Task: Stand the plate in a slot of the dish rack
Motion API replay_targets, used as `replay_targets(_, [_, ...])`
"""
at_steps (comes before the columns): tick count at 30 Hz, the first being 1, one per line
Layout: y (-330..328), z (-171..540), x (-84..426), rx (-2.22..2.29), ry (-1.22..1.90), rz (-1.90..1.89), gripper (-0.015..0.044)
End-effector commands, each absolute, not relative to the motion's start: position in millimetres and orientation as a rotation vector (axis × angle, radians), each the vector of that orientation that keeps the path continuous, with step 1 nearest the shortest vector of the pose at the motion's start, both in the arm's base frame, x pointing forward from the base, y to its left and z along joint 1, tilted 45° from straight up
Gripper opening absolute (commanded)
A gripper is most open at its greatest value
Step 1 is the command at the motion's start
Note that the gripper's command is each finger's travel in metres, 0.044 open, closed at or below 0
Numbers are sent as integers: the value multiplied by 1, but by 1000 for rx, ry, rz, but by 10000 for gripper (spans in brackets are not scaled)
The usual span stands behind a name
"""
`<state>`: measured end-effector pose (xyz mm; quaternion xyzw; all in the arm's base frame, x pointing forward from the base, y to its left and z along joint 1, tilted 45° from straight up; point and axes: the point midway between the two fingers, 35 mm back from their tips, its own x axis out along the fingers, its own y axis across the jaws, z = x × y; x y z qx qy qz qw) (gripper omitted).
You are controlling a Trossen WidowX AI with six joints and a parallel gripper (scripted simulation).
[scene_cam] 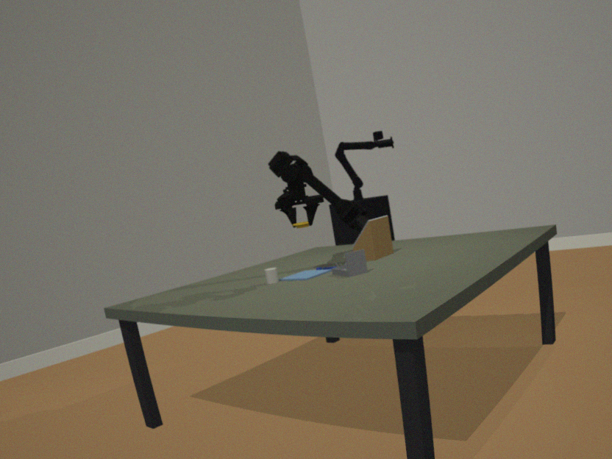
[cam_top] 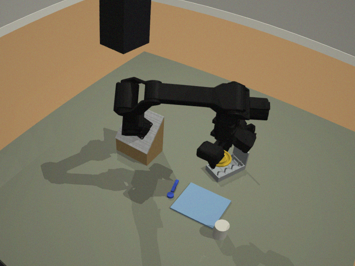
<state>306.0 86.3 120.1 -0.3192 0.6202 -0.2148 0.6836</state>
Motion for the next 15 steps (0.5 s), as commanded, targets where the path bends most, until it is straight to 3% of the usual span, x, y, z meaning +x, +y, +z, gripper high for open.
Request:
replay_targets(1, [100,106,291,-650,1369,-535,0])
replay_targets(15, [127,68,240,-365,1236,-758,0])
